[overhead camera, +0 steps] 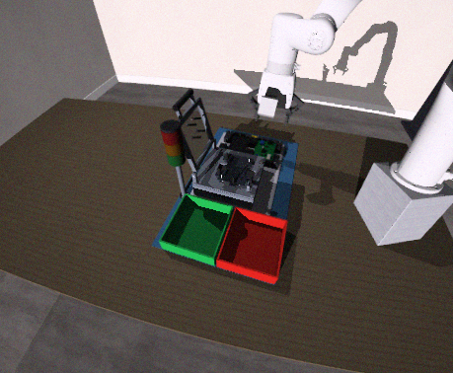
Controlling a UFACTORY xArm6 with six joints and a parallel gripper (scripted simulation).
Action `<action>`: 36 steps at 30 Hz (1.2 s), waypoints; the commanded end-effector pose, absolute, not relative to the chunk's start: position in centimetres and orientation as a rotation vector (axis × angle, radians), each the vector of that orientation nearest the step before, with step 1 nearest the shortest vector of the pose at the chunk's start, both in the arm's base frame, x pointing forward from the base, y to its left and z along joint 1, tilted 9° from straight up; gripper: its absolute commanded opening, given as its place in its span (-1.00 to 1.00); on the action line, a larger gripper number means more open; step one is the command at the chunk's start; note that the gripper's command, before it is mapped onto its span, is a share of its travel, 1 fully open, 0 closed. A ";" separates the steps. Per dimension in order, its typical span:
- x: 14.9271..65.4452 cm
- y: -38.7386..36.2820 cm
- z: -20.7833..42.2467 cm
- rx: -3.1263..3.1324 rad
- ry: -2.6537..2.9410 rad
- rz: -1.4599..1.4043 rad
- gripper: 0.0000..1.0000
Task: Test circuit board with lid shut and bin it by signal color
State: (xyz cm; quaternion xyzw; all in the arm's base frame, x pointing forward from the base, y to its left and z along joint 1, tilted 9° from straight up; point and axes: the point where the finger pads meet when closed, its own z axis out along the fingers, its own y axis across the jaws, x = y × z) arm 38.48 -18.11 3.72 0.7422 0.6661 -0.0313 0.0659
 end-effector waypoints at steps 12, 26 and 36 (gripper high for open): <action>39.4 -19.5 -3.1 2.233 2.002 -0.095 1.00; 39.4 -19.5 -3.4 2.233 2.002 -0.095 1.00; 39.4 -19.5 -3.6 2.233 2.002 -0.095 1.00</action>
